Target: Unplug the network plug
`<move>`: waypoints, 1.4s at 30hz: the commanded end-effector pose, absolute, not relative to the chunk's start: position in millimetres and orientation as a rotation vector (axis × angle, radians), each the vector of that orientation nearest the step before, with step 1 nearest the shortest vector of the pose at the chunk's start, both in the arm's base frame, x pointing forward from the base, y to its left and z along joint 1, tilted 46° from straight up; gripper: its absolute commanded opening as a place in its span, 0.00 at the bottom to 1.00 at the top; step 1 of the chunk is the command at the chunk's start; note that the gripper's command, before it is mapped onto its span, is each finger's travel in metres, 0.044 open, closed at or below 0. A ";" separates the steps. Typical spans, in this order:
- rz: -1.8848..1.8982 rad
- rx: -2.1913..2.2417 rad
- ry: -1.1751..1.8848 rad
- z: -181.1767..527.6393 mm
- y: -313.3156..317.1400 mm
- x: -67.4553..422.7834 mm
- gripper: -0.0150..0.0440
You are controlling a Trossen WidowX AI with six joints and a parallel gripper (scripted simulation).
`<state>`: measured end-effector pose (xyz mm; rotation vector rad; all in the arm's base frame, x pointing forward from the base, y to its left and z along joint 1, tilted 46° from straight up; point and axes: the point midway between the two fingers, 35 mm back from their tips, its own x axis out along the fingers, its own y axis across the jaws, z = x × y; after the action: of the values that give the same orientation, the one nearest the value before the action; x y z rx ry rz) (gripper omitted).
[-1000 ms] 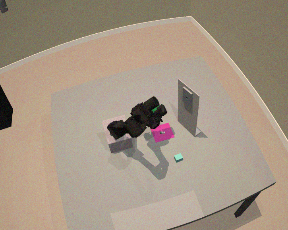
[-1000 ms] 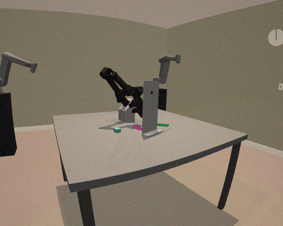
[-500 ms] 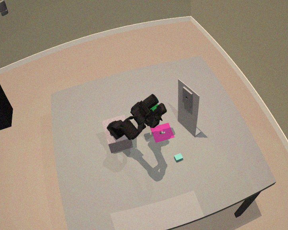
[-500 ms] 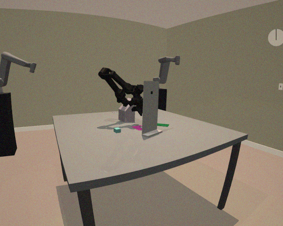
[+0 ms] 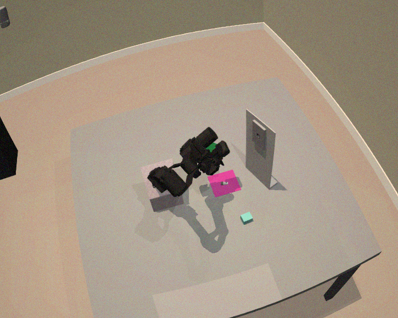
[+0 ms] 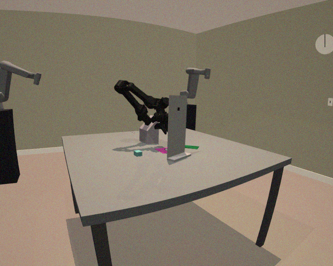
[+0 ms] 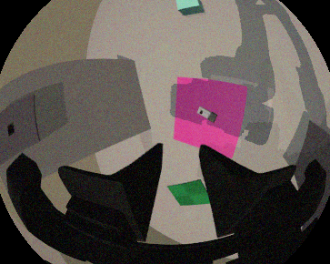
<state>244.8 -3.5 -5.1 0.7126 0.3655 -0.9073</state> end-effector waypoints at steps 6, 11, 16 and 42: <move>-0.900 0.723 0.349 5.1 1.7 244.0 0.52; -0.905 0.712 0.366 3.9 5.9 244.5 0.52; -0.904 0.715 0.374 11.1 17.7 246.9 0.52; -0.901 0.723 0.359 69.0 71.6 243.0 0.52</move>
<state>243.6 66.4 59.6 0.7101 0.3723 -0.9064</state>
